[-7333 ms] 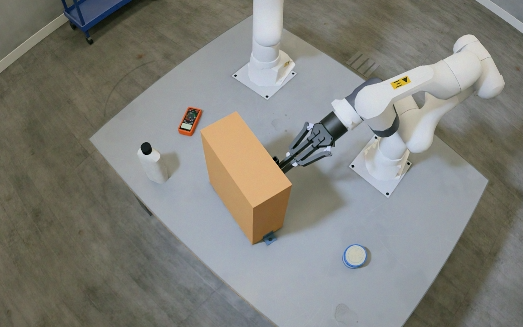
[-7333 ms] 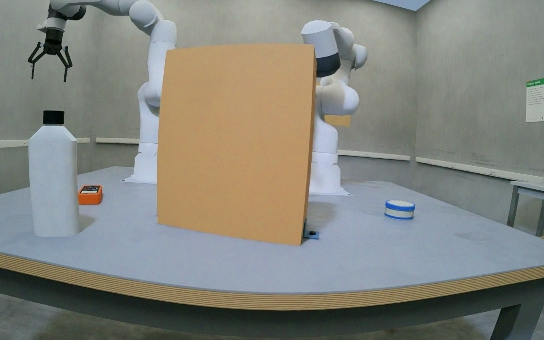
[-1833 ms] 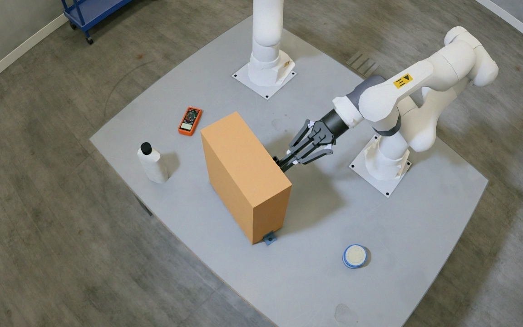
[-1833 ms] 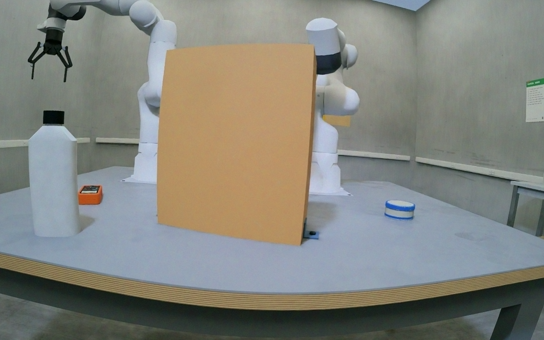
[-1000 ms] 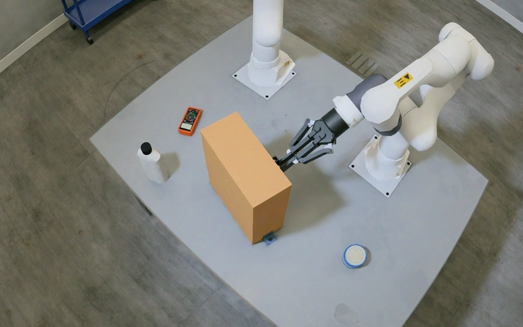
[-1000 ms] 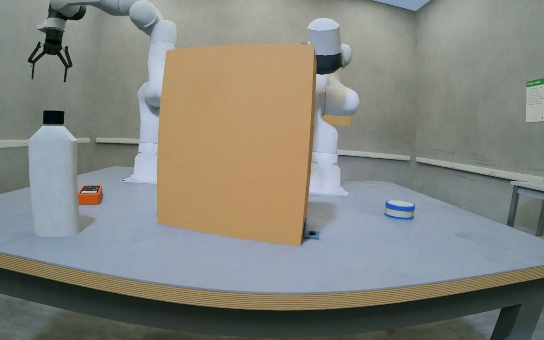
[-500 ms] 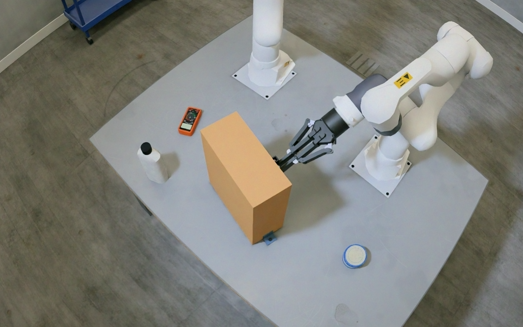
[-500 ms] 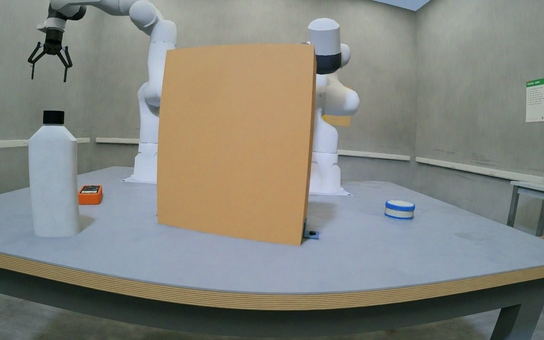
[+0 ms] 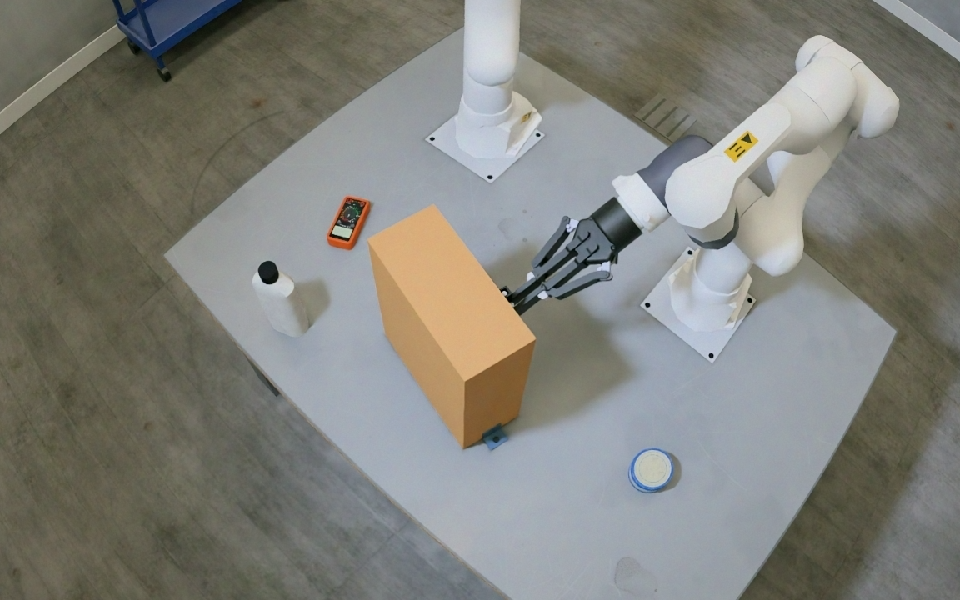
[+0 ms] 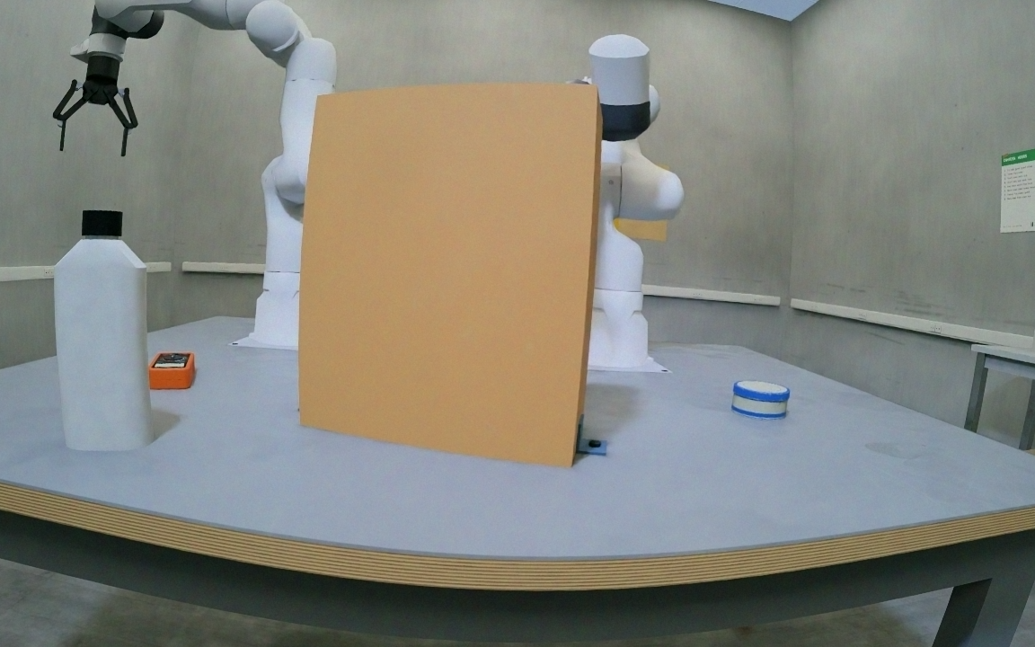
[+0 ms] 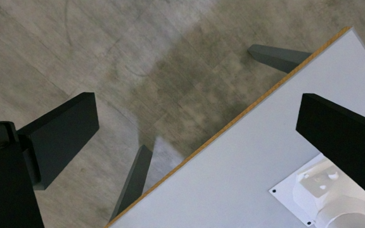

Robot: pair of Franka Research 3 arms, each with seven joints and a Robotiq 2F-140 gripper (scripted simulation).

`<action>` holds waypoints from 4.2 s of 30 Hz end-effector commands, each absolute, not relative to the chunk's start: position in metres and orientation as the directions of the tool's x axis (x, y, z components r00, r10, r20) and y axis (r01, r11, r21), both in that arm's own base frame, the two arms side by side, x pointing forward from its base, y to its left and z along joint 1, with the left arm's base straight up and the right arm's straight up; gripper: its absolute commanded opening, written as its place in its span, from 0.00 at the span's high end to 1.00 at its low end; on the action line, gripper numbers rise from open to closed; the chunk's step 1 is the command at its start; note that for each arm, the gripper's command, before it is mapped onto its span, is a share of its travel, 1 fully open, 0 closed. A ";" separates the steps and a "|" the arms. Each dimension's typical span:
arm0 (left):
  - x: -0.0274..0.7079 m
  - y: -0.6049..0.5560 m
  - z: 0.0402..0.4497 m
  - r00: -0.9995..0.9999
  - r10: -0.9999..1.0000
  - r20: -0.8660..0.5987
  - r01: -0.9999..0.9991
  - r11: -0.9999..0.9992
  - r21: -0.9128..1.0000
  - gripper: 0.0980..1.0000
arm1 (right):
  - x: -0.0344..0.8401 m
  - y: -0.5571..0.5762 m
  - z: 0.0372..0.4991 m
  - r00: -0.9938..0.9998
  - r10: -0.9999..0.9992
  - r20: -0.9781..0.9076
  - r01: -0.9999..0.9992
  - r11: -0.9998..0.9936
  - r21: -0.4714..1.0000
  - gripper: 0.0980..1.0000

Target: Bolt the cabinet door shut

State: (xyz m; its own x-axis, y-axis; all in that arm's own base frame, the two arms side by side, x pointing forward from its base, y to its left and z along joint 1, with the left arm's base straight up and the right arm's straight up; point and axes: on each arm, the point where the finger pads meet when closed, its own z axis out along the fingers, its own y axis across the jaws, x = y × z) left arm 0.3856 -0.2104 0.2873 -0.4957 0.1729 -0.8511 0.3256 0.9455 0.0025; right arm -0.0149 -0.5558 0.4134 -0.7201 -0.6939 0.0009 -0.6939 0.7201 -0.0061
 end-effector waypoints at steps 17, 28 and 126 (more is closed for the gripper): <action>0.394 -0.214 0.313 -0.473 0.161 -0.866 0.322 0.947 0.000 1.00 | -0.015 -0.556 0.413 -0.720 -0.694 0.001 -0.694 0.720 -0.006 0.00; 0.394 -0.214 0.313 -0.473 0.161 -0.866 0.322 0.947 0.000 1.00 | -0.015 -0.556 0.413 -0.720 -0.694 0.001 -0.694 0.720 -0.006 0.00; 0.394 -0.214 0.315 -0.473 0.161 -0.866 0.322 0.947 0.000 0.00 | -0.015 -0.556 0.413 -0.720 -0.694 0.001 -0.694 0.720 -0.006 0.00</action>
